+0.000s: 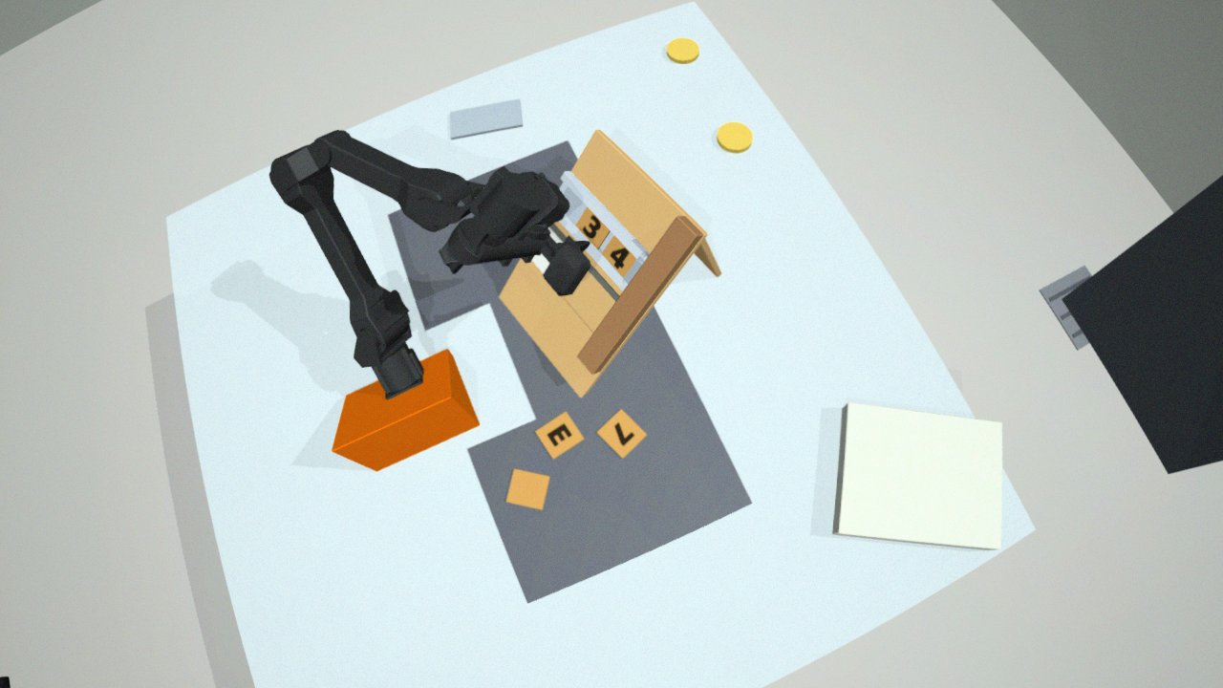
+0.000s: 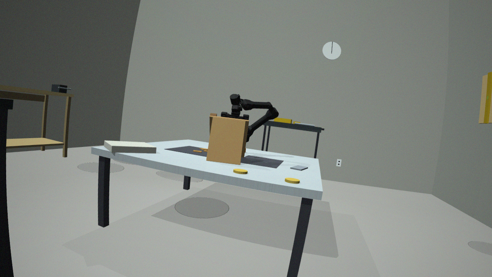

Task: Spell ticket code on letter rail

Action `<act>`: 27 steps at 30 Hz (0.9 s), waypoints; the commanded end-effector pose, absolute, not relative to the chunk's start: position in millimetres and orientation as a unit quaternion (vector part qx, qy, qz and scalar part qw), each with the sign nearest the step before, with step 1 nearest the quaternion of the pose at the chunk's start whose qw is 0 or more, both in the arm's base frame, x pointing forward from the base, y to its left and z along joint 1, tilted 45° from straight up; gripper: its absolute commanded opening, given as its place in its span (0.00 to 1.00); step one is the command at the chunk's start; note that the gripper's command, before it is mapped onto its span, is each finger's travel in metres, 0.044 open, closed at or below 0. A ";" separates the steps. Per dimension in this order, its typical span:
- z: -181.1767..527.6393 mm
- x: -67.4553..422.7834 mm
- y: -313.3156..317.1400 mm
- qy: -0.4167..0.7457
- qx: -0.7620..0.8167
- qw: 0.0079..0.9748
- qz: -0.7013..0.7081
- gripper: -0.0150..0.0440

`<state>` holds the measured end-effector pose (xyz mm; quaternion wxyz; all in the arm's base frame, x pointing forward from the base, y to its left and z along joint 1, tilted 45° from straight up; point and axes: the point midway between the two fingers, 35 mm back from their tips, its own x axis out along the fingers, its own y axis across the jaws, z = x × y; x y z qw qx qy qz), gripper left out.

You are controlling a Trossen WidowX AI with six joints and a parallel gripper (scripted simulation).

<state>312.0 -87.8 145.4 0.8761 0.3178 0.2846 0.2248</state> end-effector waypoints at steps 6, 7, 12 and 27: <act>145.1 312.1 -87.7 0.285 0.318 0.876 0.225 0.44; 145.1 312.1 -87.7 0.285 0.318 0.876 0.225 0.40; 145.1 312.1 -87.7 0.285 0.318 0.876 0.225 0.25; 154.4 334.6 -82.8 0.404 0.279 0.836 0.246 0.25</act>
